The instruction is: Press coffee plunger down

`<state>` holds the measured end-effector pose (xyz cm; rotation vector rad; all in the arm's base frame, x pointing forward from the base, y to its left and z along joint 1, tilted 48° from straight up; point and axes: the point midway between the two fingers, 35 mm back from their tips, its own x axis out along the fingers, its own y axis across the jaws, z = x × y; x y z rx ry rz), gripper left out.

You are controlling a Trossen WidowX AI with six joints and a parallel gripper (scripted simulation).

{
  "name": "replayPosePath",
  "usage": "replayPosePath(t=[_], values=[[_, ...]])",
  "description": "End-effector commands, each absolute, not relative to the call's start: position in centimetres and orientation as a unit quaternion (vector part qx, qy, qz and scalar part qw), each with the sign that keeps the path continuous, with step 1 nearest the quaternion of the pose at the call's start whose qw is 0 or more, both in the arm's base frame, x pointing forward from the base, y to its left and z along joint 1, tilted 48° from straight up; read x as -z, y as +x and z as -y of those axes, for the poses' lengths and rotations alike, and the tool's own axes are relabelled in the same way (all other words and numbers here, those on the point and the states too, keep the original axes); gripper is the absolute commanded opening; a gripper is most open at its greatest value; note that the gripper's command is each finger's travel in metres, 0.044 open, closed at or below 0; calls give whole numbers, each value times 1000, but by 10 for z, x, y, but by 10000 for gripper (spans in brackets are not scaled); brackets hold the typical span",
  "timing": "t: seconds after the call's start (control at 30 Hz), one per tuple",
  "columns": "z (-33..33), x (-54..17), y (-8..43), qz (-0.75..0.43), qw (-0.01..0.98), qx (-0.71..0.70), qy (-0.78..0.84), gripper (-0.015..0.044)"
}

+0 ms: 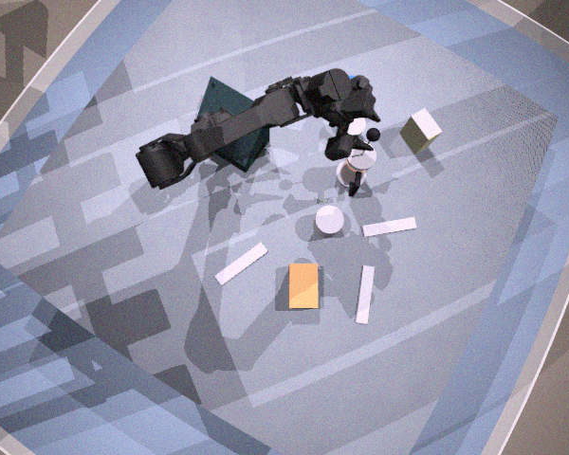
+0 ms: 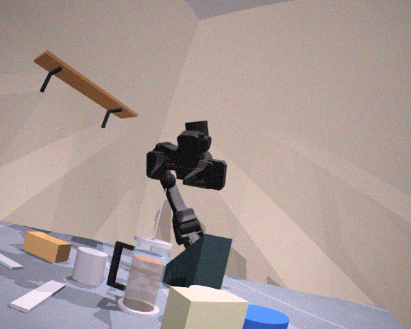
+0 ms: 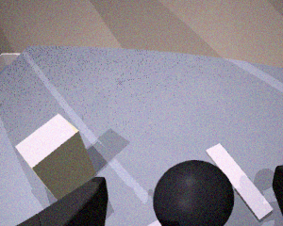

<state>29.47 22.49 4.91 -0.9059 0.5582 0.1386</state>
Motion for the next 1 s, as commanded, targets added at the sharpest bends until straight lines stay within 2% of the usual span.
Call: replayPosePath(t=[0.0,0.13,0.97], values=[[-225,-48,295,-266,859,-68,-432,230],[-225,-48,295,-266,859,-68,-432,128],[-213,-32,300,-267,859,-69,-432,128]])
